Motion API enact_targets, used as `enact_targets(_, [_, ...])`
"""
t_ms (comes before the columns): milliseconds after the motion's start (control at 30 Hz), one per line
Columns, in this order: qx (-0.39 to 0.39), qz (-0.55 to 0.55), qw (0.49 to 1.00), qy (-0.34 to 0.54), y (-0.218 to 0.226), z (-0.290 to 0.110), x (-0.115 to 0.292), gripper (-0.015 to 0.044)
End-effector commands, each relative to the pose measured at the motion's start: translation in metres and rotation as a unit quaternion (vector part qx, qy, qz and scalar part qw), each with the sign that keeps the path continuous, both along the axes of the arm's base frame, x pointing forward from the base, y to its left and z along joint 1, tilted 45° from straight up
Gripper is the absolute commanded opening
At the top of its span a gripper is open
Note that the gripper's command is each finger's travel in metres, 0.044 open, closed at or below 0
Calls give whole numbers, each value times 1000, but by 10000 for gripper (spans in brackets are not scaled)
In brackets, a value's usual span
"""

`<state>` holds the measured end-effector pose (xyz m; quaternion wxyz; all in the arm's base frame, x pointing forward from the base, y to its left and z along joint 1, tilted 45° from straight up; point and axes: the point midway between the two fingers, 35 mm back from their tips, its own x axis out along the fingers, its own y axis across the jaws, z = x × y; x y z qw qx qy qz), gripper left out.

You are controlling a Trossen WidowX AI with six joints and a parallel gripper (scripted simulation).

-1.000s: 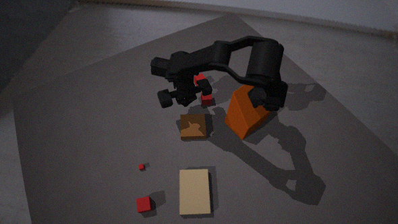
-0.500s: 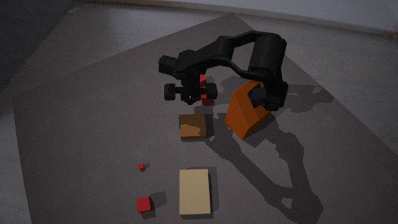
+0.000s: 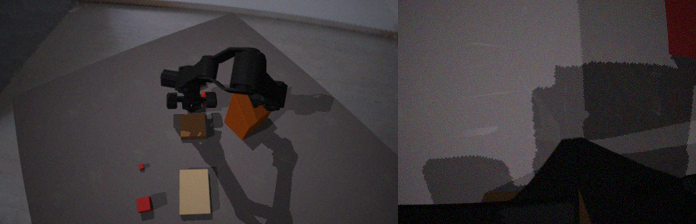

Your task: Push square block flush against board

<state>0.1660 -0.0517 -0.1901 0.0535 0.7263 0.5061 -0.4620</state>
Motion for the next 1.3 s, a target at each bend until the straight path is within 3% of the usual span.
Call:
enact_targets(0, [1, -1, 1000, 2, 4, 2, 2, 0])
enact_targets(1267, [-3, -3, 1000, 2, 24, 27, 35, 0])
